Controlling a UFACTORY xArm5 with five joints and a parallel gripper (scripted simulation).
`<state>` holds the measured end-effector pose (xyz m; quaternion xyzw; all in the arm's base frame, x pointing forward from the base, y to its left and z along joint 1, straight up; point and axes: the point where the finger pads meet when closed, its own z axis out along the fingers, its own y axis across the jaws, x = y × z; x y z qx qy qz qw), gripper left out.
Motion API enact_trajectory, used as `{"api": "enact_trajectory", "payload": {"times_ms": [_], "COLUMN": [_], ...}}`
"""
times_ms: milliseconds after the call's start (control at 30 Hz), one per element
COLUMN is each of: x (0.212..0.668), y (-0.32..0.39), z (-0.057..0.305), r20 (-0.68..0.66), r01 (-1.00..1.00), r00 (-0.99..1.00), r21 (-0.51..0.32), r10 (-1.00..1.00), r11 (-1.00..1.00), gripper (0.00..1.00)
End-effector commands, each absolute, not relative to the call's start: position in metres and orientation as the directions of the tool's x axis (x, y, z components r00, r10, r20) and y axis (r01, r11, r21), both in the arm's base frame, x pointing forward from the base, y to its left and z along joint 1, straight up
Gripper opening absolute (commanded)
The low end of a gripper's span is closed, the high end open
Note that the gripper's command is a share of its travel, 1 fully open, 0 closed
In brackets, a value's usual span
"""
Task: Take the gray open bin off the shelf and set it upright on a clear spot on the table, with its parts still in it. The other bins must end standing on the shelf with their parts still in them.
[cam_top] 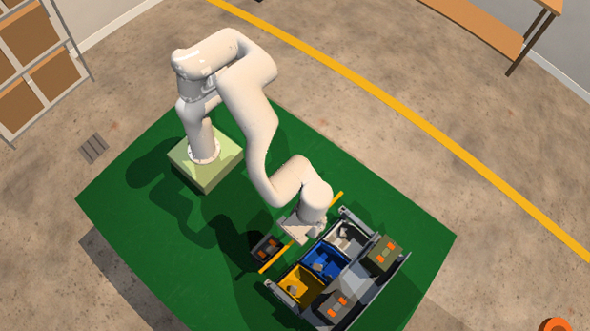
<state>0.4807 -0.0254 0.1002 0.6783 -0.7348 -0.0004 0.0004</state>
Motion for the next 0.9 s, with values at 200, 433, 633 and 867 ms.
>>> {"api": "enact_trajectory", "payload": {"times_ms": [200,433,633,867], "x": [0.461,0.444,0.433,0.419], "y": [-0.024,-0.022,-0.022,-0.020], "z": [0.102,0.102,0.102,0.102], "r20": [-0.007,-0.007,-0.007,-0.007], "r01": [-0.997,-0.997,-0.997,-0.997], "r00": [-0.080,-0.080,-0.080,-0.080], "r21": [-0.005,-0.005,-0.005,-0.005], "r10": [-0.997,-0.997,-0.997,-0.997], "r11": [0.080,0.080,0.080,0.080], "gripper": [0.00,0.00,0.00,0.00]}}
